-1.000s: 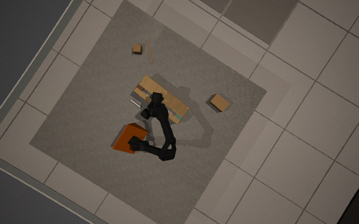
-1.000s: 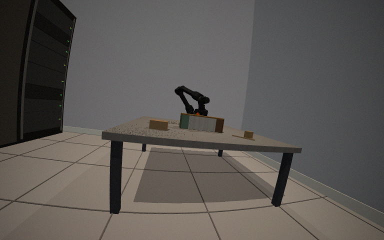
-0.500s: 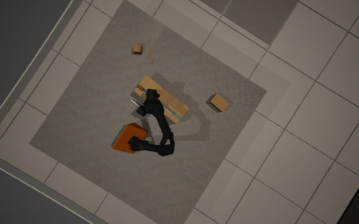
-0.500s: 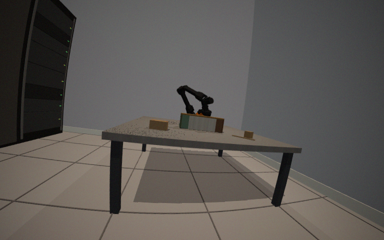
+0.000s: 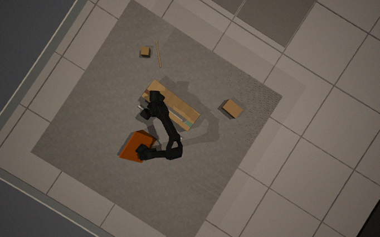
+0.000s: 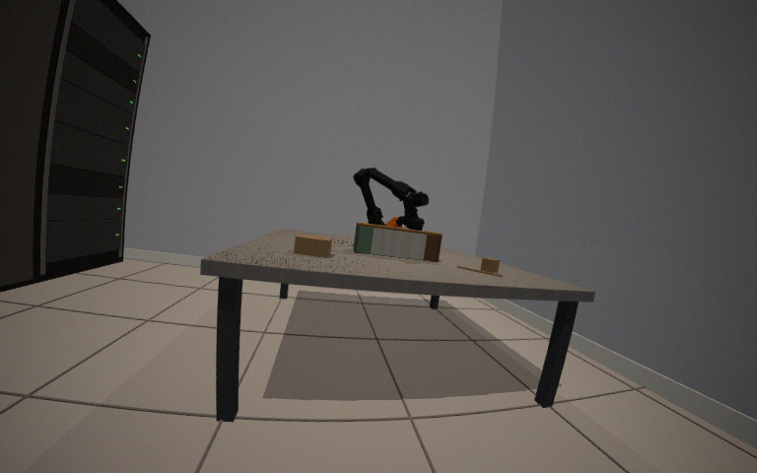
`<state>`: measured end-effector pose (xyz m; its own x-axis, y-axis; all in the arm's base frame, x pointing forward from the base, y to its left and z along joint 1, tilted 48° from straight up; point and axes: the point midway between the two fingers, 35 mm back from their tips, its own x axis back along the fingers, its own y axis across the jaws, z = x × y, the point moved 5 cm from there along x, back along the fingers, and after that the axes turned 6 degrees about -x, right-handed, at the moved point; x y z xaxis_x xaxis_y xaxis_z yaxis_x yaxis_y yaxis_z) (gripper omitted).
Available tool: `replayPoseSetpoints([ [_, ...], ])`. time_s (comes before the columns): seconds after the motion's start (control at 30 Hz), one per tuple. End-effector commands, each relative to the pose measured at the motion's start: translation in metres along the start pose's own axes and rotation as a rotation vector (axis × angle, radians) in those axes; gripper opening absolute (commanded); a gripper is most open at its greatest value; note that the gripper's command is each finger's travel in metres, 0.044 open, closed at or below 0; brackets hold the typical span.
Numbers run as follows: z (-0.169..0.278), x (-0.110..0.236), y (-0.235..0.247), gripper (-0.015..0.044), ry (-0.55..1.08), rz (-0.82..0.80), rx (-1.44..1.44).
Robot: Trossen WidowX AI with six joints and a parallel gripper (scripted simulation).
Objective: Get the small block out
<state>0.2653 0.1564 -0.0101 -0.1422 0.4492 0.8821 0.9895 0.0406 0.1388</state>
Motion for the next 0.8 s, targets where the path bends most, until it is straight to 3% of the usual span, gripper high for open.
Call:
replayPoseSetpoints([
  [0.0, 0.009, -0.004, -0.001, 0.04, 0.004, 0.006, -0.004],
  [0.27, 0.024, 0.059, -0.002, 0.04, 0.003, 0.002, 0.0],
  [0.43, 0.025, 0.056, -0.001, 0.04, 0.007, -0.012, 0.008],
  [0.6, 0.042, 0.061, 0.007, 0.0285, 0.031, -0.093, 0.15],
  [0.77, 0.046, 0.06, 0.002, 0.0285, -0.008, -0.103, 0.43],
])
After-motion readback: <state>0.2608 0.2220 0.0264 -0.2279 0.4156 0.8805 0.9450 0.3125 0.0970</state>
